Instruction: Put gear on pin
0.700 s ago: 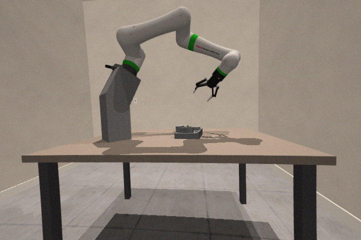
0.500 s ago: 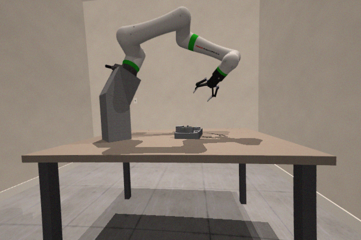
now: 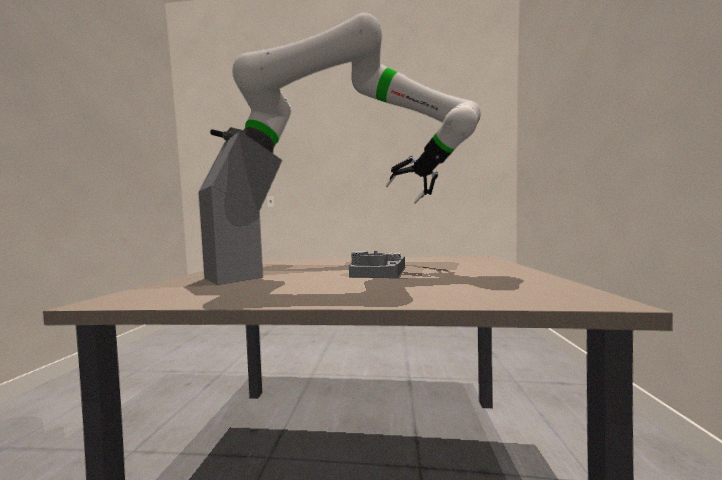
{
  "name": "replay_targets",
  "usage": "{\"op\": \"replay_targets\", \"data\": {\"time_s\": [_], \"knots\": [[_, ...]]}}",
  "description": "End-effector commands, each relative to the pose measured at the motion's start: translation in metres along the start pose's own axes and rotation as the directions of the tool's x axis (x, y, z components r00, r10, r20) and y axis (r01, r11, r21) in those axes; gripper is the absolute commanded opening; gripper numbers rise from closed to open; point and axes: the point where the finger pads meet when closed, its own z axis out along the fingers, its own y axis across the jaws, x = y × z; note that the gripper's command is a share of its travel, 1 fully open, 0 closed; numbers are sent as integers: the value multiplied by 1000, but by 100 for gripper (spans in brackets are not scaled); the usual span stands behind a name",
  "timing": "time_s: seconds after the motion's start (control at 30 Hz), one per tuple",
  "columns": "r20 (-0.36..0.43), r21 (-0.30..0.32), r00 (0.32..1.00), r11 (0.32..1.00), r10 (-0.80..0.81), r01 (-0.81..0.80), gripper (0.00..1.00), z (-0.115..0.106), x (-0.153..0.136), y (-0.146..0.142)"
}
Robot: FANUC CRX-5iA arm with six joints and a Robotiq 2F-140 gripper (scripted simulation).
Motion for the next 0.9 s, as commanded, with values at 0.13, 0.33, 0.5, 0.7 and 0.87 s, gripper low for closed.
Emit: {"op": "replay_targets", "data": {"time_s": [0.13, 0.33, 0.5, 0.7, 0.87], "knots": [[-190, 125, 974, 981, -124, 149, 100, 47, 54, -27], [-435, 111, 855, 926, -282, 362, 100, 68, 135, -29], [-582, 40, 715, 864, -388, 501, 100, 66, 189, -18], [-722, -111, 469, 754, -509, 647, 100, 56, 205, -9], [-779, -234, 273, 665, -565, 709, 100, 56, 205, -9]]}}
